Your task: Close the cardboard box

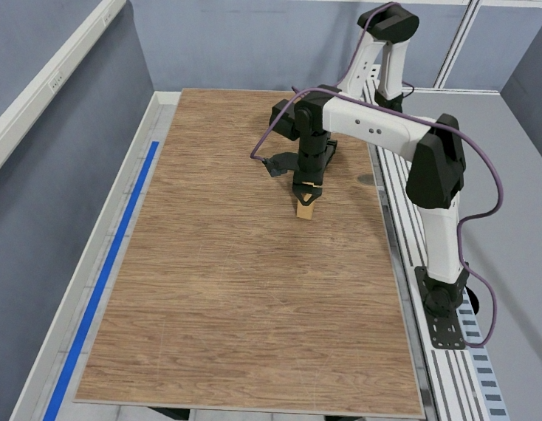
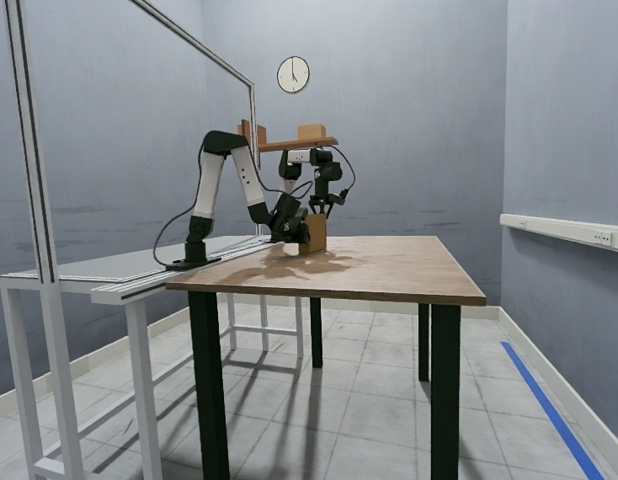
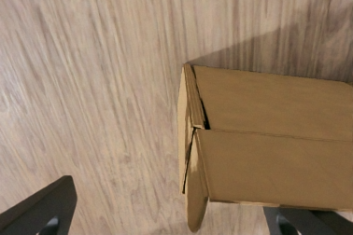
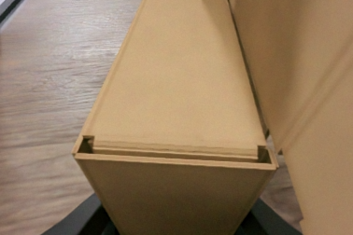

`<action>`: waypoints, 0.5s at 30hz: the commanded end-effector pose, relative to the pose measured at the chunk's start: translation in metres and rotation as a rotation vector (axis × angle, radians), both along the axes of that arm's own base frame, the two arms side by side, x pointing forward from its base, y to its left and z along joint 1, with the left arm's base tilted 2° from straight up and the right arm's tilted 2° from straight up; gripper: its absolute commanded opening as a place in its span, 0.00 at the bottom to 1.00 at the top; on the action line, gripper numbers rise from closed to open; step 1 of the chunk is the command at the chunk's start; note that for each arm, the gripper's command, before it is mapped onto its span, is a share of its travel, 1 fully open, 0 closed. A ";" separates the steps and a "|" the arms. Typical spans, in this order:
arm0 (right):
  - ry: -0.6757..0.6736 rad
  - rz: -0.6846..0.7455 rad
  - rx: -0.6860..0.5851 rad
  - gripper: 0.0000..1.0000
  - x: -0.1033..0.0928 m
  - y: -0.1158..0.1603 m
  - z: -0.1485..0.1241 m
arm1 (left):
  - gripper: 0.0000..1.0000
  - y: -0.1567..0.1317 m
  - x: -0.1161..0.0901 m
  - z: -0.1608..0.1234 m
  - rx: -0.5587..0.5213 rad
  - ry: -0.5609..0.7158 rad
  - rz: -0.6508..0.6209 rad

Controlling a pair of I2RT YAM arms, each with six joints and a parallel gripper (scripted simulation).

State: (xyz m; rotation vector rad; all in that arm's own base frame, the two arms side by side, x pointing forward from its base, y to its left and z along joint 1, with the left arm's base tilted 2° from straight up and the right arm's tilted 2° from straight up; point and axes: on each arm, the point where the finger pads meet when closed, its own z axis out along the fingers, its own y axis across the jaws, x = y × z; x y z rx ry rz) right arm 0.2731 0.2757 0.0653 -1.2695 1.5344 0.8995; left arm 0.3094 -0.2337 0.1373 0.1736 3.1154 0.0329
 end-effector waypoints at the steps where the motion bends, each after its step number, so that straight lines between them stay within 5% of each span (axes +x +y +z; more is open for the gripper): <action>1: -0.015 0.007 0.008 0.45 0.001 0.002 0.005 | 0.84 -0.005 -0.003 0.016 -0.040 -0.047 -0.003; 15: -0.015 0.007 0.008 0.45 0.001 0.002 0.005 | 0.84 -0.005 -0.008 0.015 -0.040 -0.047 -0.004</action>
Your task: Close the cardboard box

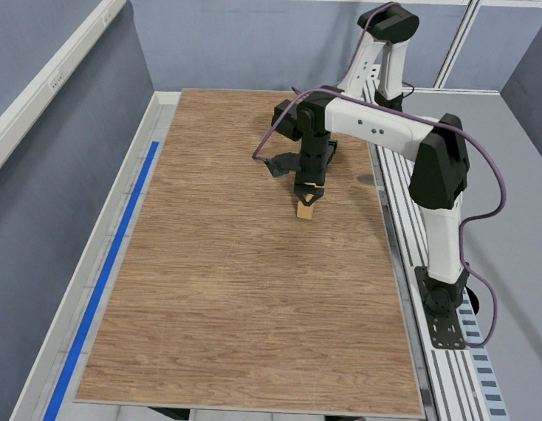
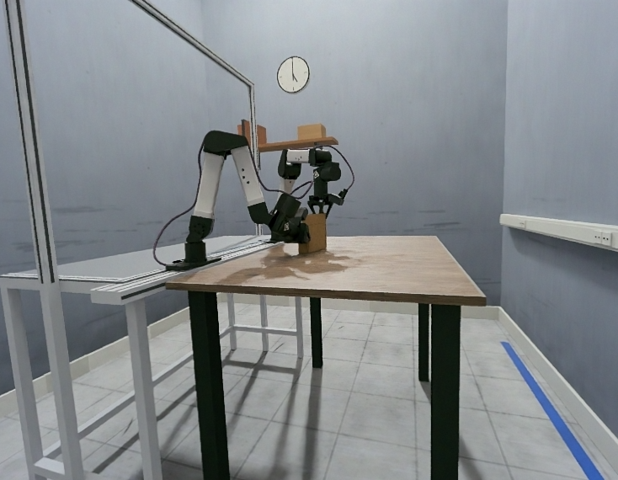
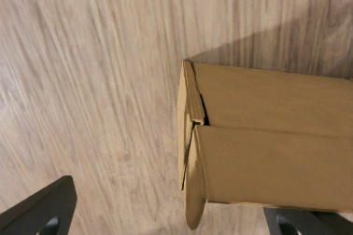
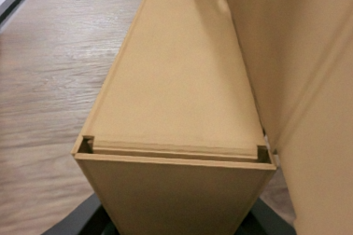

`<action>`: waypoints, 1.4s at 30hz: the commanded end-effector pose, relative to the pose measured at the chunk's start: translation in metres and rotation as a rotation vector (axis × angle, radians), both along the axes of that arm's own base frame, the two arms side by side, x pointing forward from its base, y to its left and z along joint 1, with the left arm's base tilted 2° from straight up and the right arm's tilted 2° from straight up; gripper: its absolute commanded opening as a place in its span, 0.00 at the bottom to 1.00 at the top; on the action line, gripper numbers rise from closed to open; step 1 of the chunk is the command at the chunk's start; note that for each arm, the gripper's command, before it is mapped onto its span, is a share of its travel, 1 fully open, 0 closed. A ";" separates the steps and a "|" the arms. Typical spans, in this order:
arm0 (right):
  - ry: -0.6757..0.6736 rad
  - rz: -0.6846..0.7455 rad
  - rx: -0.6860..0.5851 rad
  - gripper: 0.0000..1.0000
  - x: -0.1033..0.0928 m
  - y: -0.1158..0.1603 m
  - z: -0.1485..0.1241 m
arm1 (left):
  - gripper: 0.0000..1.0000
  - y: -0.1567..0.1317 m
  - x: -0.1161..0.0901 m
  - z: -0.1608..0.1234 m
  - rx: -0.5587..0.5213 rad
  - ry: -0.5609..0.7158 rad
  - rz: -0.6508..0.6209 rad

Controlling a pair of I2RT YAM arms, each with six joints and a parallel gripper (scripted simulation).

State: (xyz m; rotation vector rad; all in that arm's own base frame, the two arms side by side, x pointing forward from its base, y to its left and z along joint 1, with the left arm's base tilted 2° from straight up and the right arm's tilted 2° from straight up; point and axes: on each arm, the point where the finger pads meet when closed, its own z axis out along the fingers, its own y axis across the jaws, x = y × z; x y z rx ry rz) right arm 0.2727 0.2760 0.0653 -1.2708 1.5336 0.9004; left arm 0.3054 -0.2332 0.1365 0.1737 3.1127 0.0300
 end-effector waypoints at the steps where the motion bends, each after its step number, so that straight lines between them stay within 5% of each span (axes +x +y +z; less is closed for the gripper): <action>1: 0.017 0.014 -0.005 0.45 -0.002 0.001 -0.005 | 0.84 -0.005 -0.004 0.016 -0.037 -0.044 -0.004; 19: -0.015 0.006 0.008 0.45 0.001 0.001 0.005 | 0.84 -0.003 -0.011 0.015 -0.035 -0.043 -0.003; 24: -0.015 0.006 0.008 0.45 0.001 0.001 0.005 | 0.84 -0.004 -0.011 0.039 -0.046 -0.056 -0.002; 37: -0.015 0.006 0.008 0.45 0.001 0.001 0.005 | 0.84 0.000 -0.014 0.025 0.016 0.020 -0.001; 38: -0.015 0.006 0.008 0.45 0.001 0.001 0.005 | 0.01 0.013 -0.015 0.043 -0.015 -0.019 -0.031; 42: -0.015 0.006 0.008 0.45 0.001 0.001 0.005 | 0.01 0.033 -0.016 0.043 -0.031 -0.040 -0.108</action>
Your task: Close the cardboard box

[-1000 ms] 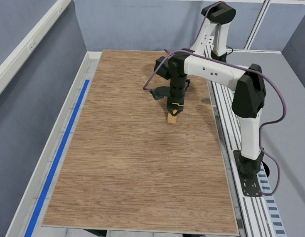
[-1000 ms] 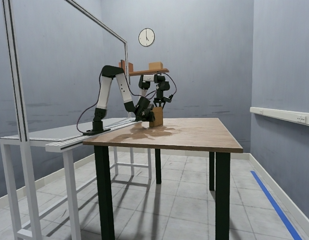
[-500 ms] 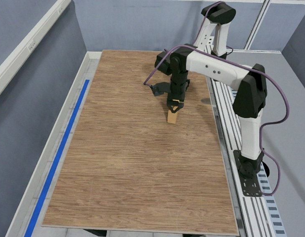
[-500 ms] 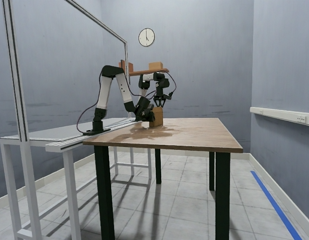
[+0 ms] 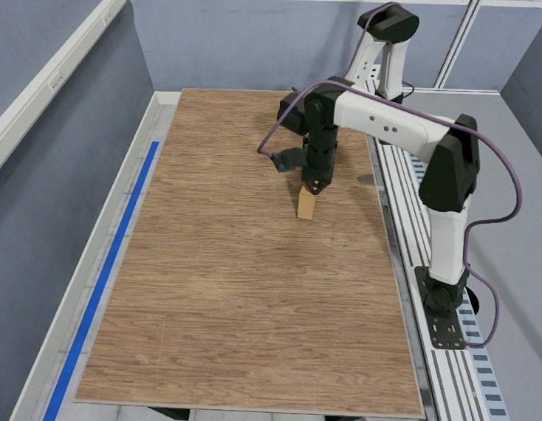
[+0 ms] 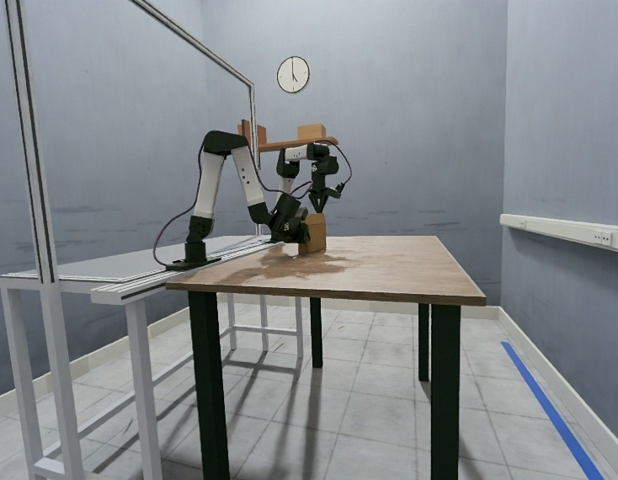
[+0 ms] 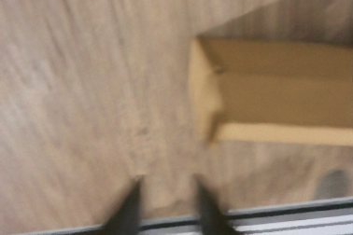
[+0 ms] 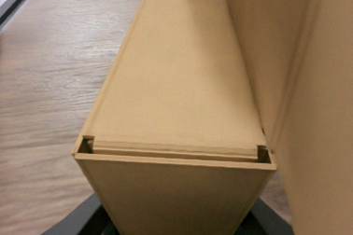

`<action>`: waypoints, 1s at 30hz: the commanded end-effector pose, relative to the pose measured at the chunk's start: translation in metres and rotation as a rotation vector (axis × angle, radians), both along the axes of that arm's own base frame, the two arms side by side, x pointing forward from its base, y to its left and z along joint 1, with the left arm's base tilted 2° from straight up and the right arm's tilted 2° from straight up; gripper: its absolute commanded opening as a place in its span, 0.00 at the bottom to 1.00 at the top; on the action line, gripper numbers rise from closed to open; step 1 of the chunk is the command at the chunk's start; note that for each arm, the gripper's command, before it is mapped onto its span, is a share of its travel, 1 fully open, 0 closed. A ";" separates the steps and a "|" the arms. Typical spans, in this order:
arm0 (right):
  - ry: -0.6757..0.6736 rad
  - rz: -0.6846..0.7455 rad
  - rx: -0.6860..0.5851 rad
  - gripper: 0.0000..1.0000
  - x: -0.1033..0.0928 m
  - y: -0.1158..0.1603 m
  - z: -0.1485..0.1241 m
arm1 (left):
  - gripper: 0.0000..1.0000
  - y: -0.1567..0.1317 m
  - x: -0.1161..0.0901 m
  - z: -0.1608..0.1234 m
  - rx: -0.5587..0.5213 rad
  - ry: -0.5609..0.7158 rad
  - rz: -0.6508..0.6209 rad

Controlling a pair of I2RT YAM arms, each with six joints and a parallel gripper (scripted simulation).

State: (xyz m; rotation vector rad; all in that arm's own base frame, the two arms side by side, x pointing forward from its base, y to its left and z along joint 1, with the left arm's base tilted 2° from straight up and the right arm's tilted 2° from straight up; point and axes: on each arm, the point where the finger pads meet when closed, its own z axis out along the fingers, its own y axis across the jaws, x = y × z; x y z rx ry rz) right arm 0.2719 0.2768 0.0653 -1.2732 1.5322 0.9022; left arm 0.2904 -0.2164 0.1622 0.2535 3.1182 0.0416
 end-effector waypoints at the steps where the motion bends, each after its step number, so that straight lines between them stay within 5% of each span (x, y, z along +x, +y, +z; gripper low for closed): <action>1: -0.015 0.003 0.008 0.45 0.002 0.001 0.005 | 0.01 0.023 -0.003 0.017 -0.041 -0.049 -0.057; 15: -0.015 0.003 0.008 0.45 0.002 0.001 0.005 | 0.01 0.099 -0.020 0.013 -0.036 -0.047 -0.058; 30: -0.015 0.003 0.008 0.54 0.002 0.001 0.005 | 0.01 0.098 -0.019 0.012 -0.023 -0.036 -0.057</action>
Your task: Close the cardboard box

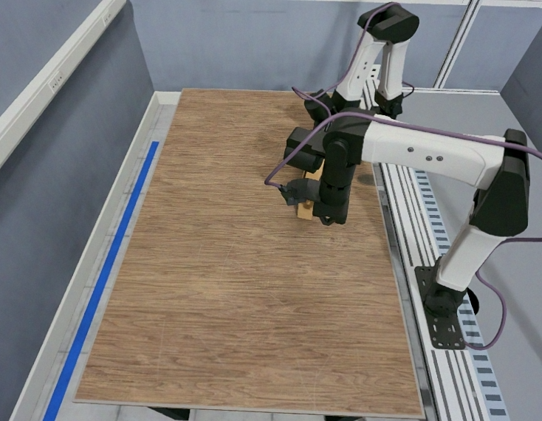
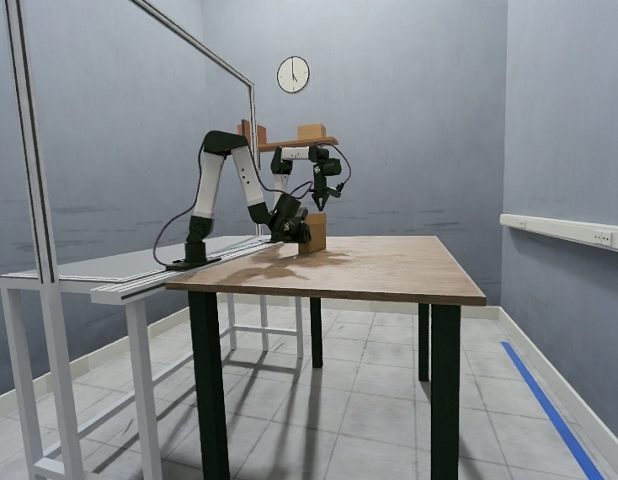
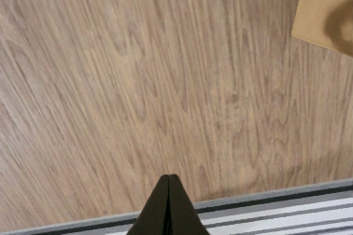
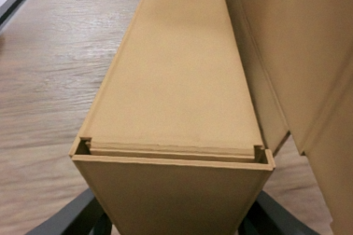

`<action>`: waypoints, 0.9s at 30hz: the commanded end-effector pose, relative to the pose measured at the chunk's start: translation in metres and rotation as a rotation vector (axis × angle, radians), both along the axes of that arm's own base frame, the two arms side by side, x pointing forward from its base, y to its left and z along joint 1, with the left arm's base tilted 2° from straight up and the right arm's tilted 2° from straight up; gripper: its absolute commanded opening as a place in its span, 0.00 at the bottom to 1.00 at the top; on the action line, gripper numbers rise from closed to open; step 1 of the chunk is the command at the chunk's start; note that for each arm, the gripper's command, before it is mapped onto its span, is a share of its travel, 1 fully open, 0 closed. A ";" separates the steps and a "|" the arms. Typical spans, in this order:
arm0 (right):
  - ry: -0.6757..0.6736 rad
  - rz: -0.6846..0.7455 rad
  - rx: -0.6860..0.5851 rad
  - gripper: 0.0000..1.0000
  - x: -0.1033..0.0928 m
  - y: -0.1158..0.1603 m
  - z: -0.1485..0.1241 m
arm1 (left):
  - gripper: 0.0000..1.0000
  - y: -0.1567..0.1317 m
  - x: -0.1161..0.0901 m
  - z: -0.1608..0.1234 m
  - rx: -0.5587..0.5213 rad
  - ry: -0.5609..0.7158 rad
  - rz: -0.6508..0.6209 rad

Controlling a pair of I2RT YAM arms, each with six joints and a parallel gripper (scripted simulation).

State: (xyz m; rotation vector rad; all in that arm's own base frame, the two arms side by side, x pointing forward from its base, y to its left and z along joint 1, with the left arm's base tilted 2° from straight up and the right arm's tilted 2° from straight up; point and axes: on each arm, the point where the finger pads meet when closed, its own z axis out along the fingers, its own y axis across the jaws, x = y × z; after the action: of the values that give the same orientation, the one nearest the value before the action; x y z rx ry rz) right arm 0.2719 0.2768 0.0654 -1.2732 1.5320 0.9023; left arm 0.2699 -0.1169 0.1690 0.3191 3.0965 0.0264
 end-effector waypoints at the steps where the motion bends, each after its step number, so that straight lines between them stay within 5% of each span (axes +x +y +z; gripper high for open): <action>1: -0.015 0.003 0.008 0.55 0.002 0.001 0.005 | 0.01 -0.002 0.001 0.005 -0.013 -0.021 -0.014; 27: -0.015 0.003 0.008 0.72 0.002 0.001 0.005 | 0.01 -0.002 0.001 0.005 -0.013 -0.021 -0.014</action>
State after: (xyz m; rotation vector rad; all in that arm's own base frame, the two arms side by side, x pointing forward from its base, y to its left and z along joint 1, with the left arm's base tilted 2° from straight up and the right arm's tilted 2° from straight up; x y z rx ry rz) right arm 0.2719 0.2768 0.0654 -1.2732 1.5320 0.9023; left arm 0.2699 -0.1169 0.1690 0.3211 3.0963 0.0264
